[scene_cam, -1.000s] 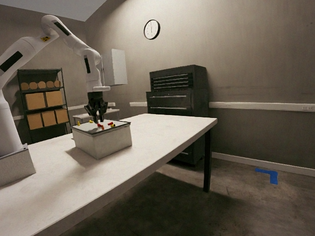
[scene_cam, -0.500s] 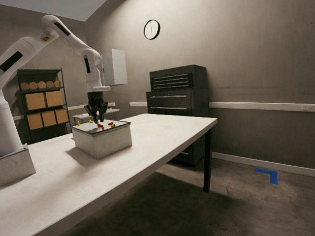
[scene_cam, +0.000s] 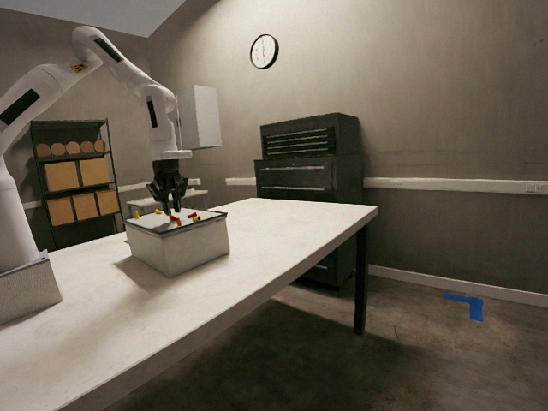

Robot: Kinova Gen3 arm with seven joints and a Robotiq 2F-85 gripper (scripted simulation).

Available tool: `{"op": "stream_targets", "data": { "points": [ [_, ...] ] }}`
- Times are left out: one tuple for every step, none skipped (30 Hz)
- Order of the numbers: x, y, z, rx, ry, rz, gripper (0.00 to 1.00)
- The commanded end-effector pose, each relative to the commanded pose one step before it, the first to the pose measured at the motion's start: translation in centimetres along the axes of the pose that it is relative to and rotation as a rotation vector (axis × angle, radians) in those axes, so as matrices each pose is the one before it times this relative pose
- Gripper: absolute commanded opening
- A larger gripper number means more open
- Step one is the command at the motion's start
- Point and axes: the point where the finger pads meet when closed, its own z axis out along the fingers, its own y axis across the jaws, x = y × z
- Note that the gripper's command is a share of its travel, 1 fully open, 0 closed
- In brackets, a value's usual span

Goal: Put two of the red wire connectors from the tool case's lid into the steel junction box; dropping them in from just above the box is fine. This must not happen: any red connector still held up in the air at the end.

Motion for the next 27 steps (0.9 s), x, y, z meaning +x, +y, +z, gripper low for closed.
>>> {"op": "stream_targets", "data": {
  "points": [
    [0.018,-0.041,0.07,0.00153,0.00029,0.00006,0.37],
    [0.0,0.0,0.23,0.0,0.0,0.0,0.37],
    [0.0,0.0,0.323,0.0,0.0,-0.00001,0.37],
    [0.0,0.0,0.358,0.0,0.0,0.0,0.37],
    [0.0,0.0,0.324,0.0,0.0,0.00001,0.37],
    [0.0,0.0,0.232,0.0,0.0,0.0,0.37],
    [0.0,0.001,0.113,-0.00001,0.0,0.00001,0.37],
    [0.0,0.0,0.02,0.0,0.0,0.0,0.37],
    [0.0,0.0,0.0,0.0,0.0,0.0,0.37],
    [0.0,0.0,0.0,0.0,0.0,0.0,0.37],
    [0.0,0.0,0.0,0.0,0.0,0.0,0.37],
    [0.0,0.0,0.0,0.0,0.0,0.0,0.37],
    [0.0,0.0,0.0,0.0,0.0,0.0,0.37],
    [0.0,0.0,0.0,0.0,0.0,0.0,0.37],
    [0.0,0.0,0.0,0.0,0.0,0.0,0.37],
    [0.0,0.0,0.0,0.0,0.0,0.0,0.37],
    [0.0,0.0,0.0,0.0,0.0,0.0,0.37],
    [0.0,0.0,0.0,0.0,0.0,0.0,0.37],
    [0.0,0.0,0.0,0.0,0.0,0.0,0.37],
    [0.0,0.0,0.0,0.0,0.0,0.0,0.19],
    [0.0,0.0,0.0,0.0,0.0,0.0,0.19],
    [0.0,0.0,0.0,0.0,0.0,0.0,0.19],
    [0.0,0.0,0.0,0.0,0.0,0.0,0.19],
    [0.0,0.0,0.0,0.0,0.0,0.0,0.19],
    [0.0,0.0,0.0,0.0,0.0,0.0,0.19],
    [0.0,0.0,0.0,0.0,0.0,0.0,0.19],
    [0.0,0.0,0.0,0.0,0.0,0.0,0.19]
  ]
}}
